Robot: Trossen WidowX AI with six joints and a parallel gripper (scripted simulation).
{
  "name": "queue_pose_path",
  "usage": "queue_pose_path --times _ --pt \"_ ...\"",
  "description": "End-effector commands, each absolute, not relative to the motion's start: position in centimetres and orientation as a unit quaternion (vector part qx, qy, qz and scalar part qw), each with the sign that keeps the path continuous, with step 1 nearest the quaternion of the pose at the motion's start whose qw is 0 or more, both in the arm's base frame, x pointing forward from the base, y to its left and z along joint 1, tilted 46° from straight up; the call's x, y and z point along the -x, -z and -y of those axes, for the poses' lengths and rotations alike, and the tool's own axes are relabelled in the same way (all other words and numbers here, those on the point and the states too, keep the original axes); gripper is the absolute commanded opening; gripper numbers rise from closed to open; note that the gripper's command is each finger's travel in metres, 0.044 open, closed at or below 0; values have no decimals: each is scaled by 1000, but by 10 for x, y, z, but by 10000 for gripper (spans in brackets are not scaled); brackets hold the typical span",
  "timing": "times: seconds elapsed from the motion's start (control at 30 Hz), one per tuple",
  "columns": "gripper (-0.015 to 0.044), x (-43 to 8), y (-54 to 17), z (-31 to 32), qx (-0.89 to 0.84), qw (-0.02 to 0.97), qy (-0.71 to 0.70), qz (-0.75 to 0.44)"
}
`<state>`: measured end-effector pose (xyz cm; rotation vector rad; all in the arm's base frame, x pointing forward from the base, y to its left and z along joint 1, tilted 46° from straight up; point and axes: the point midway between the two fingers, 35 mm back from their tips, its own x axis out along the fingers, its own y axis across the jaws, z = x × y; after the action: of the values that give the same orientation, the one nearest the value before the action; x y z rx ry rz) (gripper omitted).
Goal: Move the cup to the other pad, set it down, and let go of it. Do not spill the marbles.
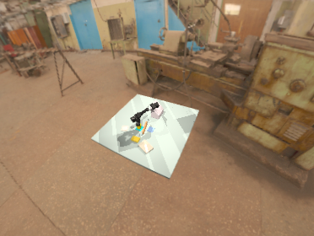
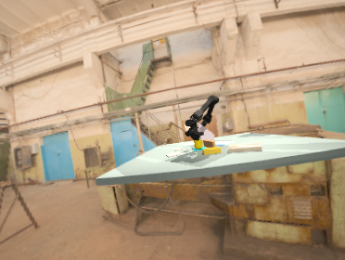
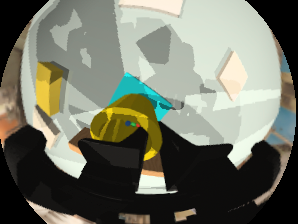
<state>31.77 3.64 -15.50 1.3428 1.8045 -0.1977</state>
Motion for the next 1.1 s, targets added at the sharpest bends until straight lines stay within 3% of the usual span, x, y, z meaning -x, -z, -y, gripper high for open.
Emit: queue_pose_path --times 0.0,0.17,1.07 --pt "26 -318 155 -36 -537 428 79 -722" --pt "147 -318 155 -36 -537 428 79 -722" --pt "147 -321 133 -12 -538 427 80 -723"
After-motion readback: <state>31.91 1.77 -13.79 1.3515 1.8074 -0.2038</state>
